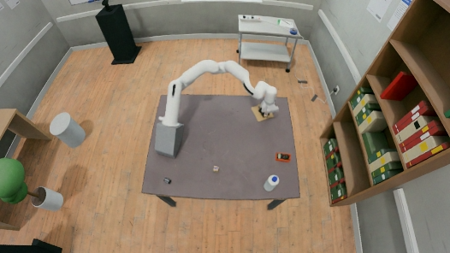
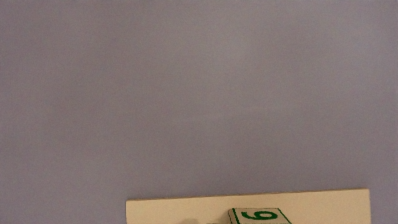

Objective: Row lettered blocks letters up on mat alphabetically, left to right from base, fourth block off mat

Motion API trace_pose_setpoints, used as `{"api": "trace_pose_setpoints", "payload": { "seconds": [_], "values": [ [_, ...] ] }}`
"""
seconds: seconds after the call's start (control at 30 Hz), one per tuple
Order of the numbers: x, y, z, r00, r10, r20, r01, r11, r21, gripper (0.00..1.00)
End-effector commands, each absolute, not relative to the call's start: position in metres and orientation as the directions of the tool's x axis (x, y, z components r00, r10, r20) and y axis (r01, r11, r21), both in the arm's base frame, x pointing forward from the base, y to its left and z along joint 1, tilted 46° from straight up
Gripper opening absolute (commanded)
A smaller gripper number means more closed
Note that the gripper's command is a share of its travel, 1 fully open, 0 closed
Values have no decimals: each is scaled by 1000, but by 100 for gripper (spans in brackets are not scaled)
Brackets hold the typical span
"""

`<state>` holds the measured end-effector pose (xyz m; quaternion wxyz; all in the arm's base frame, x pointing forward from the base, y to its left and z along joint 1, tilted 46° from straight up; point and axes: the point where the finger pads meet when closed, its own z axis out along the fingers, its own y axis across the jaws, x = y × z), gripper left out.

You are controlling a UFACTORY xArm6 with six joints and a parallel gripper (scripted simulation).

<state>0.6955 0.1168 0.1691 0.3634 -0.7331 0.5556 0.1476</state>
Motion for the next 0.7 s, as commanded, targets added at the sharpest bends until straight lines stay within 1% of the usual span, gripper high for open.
{"api": "trace_pose_setpoints", "payload": {
  "seconds": [0.0,0.3,0.6,0.63,0.67],
  "values": [
    [692,104,182,339,-708,-619,-921,-117,-371,48],
    [685,75,211,339,-708,-619,-921,-117,-370,48],
    [683,70,216,339,-708,-619,-921,-117,-370,48],
    [683,70,216,339,-708,-619,-921,-117,-370,100],
    [683,70,216,339,-708,-619,-921,-117,-370,100]
  ]
}}
